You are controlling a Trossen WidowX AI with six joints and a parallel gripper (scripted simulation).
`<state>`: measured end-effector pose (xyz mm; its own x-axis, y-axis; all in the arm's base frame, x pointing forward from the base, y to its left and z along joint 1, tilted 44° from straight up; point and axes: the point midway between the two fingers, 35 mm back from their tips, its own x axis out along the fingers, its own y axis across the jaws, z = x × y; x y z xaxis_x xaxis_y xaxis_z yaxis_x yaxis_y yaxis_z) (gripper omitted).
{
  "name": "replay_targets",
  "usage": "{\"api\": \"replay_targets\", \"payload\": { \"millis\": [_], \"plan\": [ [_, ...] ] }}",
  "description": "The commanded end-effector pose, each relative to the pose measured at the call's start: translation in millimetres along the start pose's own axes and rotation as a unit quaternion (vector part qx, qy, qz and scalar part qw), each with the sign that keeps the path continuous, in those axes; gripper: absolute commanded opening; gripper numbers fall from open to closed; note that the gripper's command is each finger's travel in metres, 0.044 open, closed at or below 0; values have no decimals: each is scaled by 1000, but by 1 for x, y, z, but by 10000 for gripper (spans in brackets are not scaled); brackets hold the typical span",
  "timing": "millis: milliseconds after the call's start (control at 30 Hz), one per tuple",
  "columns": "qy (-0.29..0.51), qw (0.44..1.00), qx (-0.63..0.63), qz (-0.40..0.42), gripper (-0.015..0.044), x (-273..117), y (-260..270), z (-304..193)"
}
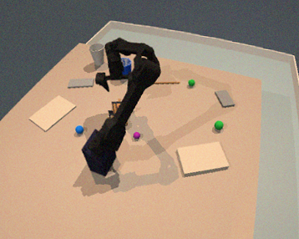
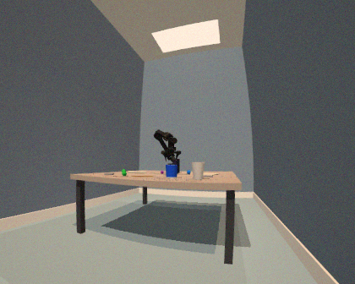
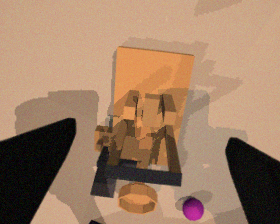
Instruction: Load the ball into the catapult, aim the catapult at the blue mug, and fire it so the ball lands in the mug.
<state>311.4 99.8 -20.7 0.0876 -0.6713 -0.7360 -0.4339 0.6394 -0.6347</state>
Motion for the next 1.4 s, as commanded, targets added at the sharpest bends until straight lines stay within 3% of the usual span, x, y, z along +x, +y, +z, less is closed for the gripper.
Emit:
{"api": "replay_targets", "payload": {
  "millis": [0,167,367,1367],
  "plan": [
    [7,1000,-3,-1,440,7,0,-2],
    [7,1000,0,-2,440,-5,0,-6],
    [7,1000,0,-3,440,42,-1,-6],
    [8,1000,0,-4,440,84,-1,-6]
  ]
}}
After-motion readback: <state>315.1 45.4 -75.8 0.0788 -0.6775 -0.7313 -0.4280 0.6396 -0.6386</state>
